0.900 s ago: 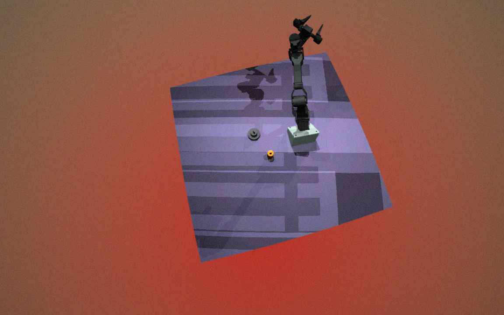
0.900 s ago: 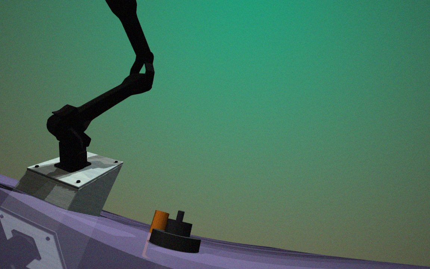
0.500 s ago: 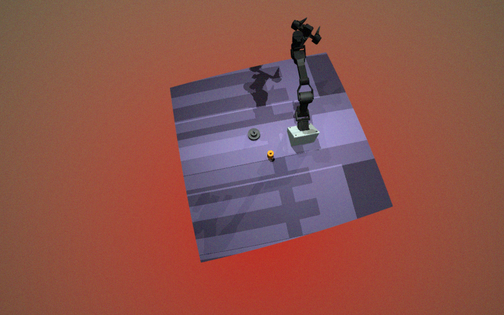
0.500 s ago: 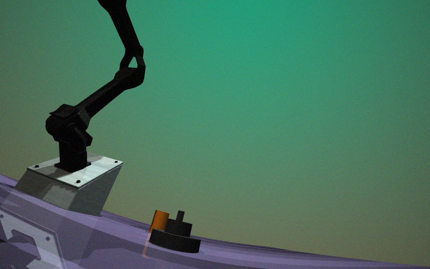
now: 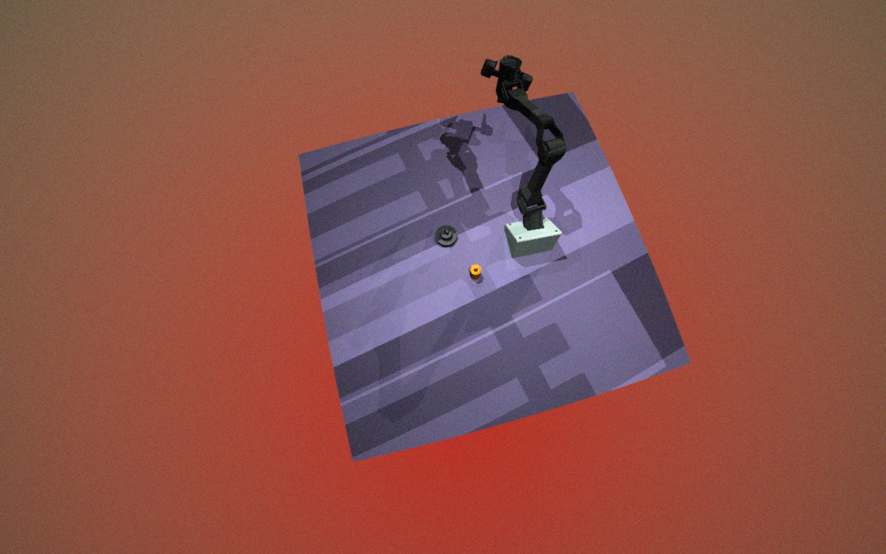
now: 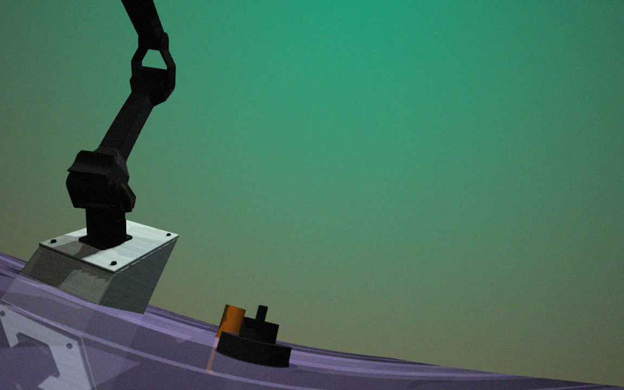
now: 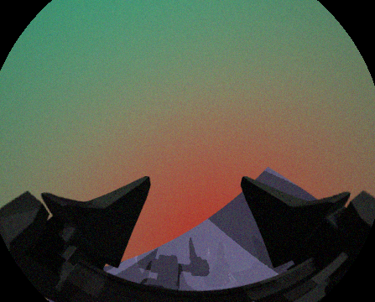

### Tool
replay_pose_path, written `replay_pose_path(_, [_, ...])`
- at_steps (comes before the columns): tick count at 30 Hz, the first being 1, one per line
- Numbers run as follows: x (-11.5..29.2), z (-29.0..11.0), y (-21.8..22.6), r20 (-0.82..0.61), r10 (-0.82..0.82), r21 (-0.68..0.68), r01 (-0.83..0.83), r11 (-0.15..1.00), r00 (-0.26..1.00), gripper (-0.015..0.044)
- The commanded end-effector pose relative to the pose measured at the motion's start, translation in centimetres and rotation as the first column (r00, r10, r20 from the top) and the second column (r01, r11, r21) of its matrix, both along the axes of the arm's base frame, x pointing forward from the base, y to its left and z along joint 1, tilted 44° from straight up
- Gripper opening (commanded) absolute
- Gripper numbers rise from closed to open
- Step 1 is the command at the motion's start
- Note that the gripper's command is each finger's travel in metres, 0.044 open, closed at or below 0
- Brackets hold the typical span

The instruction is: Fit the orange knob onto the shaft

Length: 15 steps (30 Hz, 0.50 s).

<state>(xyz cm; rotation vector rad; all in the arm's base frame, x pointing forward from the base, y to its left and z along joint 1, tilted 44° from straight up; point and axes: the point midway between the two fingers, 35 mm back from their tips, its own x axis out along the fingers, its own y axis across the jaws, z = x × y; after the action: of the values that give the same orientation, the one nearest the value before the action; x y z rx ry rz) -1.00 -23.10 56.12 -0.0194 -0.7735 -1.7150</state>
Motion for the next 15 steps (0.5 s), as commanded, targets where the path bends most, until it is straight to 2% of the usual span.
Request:
replay_pose_path(1, [5.6,-3.5,-4.0,-0.033,0.172,0.144,-0.166,0.976,0.985,0.044])
replay_pose_path(8, [13.4,-8.3,-6.4,-0.119,0.352,0.339,-0.295,0.893,0.929,0.044])
replay_pose_path(15, [21.5,-14.3,-6.6,-0.122,0.528,0.517,-0.4,0.757,0.841,0.044])
